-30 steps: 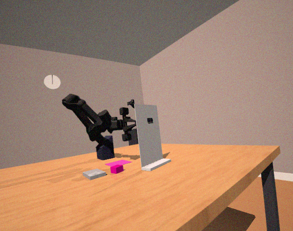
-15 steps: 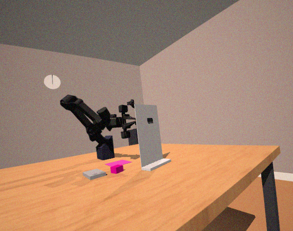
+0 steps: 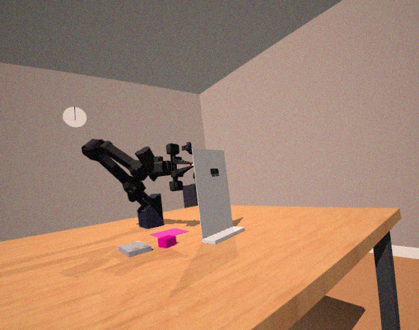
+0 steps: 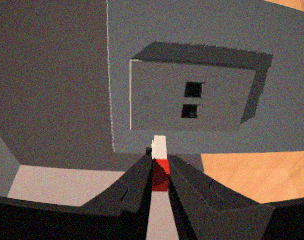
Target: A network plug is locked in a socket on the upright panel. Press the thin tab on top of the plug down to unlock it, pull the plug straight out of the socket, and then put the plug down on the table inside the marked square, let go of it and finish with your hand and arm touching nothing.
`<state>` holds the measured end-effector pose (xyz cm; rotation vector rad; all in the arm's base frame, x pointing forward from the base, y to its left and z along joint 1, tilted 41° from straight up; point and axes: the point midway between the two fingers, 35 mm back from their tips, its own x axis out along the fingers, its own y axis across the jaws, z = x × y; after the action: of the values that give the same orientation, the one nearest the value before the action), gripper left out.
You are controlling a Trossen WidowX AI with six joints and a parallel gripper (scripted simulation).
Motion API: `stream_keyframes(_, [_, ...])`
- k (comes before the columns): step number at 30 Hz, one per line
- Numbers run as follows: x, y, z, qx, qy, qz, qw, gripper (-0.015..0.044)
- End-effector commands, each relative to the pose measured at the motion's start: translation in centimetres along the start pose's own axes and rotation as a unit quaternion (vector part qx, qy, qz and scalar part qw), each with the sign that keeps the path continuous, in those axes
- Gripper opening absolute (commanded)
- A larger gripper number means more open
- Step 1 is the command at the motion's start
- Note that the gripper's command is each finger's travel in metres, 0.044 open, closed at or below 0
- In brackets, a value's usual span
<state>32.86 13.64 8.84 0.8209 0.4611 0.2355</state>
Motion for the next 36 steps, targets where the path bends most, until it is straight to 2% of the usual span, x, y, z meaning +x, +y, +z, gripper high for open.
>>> stream_keyframes(1, [-0.4, 1.0, 0.4, 0.002, -0.006, 0.005, 1.000, 0.0000])
stream_keyframes(10, [-1.1, 1.5, 0.4, 0.009, -0.007, -0.006, 1.000, 0.0000])
stream_keyframes(22, [-2.9, -5.8, -1.2, 0.106, -0.046, -0.194, 0.974, 0.0000])
stream_keyframes(36, [-8.2, -12.8, -1.7, 0.144, -0.152, -0.372, 0.904, 0.0000])
